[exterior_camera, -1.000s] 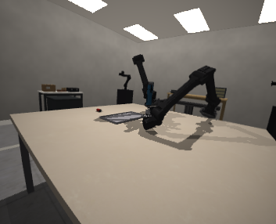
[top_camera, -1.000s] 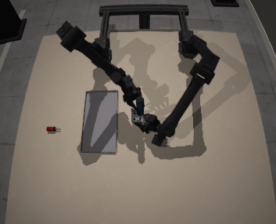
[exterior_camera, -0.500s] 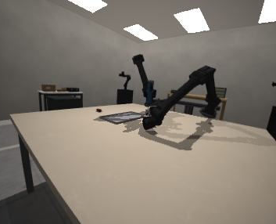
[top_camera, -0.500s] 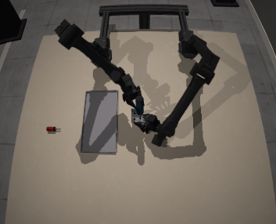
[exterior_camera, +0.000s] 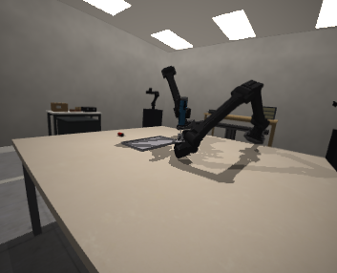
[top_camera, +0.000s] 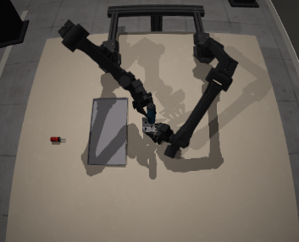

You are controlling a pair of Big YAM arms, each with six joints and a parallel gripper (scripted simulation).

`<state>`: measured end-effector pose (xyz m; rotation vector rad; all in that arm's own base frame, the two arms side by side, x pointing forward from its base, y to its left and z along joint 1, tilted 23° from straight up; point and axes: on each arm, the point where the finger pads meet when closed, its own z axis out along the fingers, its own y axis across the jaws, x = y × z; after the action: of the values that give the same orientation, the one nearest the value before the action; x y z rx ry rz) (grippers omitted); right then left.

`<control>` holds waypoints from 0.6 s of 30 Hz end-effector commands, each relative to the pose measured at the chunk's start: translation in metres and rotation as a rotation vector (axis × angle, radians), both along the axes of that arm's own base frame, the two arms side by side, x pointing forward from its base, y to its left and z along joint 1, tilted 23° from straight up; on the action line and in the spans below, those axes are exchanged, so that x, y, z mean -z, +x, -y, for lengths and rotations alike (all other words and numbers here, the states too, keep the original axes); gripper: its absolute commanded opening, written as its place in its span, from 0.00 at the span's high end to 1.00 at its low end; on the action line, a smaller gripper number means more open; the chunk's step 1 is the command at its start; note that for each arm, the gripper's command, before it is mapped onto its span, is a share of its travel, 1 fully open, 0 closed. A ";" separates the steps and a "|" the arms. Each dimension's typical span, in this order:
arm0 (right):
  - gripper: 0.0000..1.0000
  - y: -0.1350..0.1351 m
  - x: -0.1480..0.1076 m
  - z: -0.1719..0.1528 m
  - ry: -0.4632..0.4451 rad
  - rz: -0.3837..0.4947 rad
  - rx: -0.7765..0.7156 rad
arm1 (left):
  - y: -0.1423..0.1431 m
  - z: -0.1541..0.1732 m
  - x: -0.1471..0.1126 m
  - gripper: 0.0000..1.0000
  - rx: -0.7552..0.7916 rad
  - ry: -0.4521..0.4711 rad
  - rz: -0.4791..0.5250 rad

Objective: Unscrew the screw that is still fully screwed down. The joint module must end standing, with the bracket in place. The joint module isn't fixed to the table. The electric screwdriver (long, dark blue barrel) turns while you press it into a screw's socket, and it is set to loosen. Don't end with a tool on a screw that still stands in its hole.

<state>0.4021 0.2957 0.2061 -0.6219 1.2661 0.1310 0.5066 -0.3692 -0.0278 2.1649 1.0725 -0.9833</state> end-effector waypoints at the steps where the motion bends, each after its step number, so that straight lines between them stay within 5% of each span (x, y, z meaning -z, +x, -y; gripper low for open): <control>1: 0.58 0.001 -0.039 -0.014 0.053 0.083 -0.021 | 0.007 0.006 -0.009 0.41 0.004 -0.014 0.026; 18: 0.58 0.001 -0.041 -0.015 0.055 0.088 -0.020 | 0.007 0.006 -0.009 0.41 0.004 -0.014 0.026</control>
<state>0.4021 0.2957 0.2061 -0.6219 1.2663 0.1308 0.5066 -0.3692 -0.0278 2.1649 1.0725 -0.9833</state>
